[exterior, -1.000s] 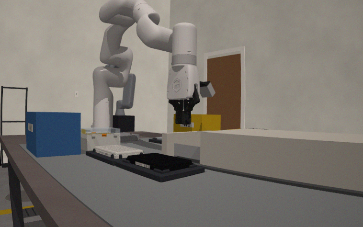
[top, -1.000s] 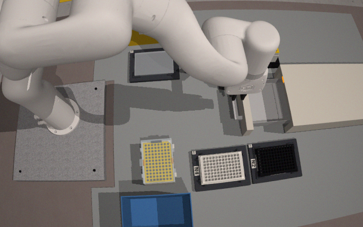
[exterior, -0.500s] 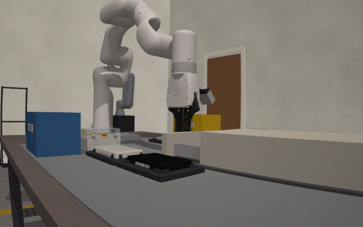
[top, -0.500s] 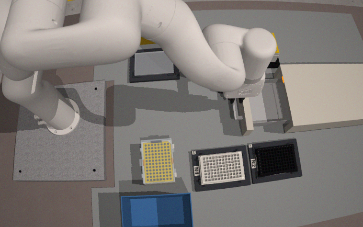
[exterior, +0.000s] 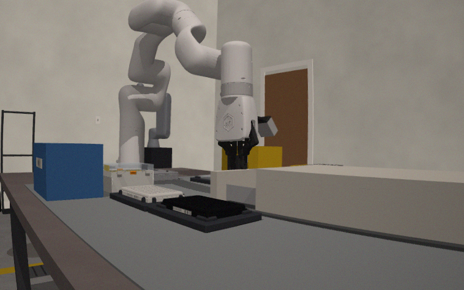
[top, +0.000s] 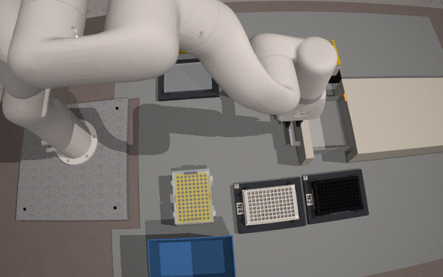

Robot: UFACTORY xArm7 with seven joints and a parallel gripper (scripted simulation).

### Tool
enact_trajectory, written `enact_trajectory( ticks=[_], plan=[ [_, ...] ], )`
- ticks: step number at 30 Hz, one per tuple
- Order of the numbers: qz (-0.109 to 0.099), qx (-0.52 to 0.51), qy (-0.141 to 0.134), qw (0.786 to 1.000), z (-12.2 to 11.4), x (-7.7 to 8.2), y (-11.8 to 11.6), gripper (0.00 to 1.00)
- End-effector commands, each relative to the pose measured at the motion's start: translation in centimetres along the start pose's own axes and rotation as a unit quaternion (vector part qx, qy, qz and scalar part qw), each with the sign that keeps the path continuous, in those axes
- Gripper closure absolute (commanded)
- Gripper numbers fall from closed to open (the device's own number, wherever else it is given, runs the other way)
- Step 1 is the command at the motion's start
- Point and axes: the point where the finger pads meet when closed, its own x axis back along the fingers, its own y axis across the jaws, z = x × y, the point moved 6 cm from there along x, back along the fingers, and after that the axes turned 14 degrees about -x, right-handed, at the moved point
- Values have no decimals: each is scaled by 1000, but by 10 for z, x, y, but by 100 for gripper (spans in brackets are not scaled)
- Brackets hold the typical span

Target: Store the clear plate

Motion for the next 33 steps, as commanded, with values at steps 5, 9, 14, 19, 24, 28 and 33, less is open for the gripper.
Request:
enact_trajectory(
  ticks=[5,9,14,19,24,28,33],
  plan=[
    [15,0,-3,1000,-2,-22,-8,79],
    [15,0,-3,1000,-2,-29,-9,79],
    [15,0,-3,1000,-2,-30,-9,79],
    [15,0,-3,1000,-2,-30,-9,79],
    [15,0,-3,1000,-2,-30,-9,79],
    [15,0,-3,1000,-2,-30,-9,79],
    [15,0,-3,1000,-2,-30,-9,79]
  ],
)
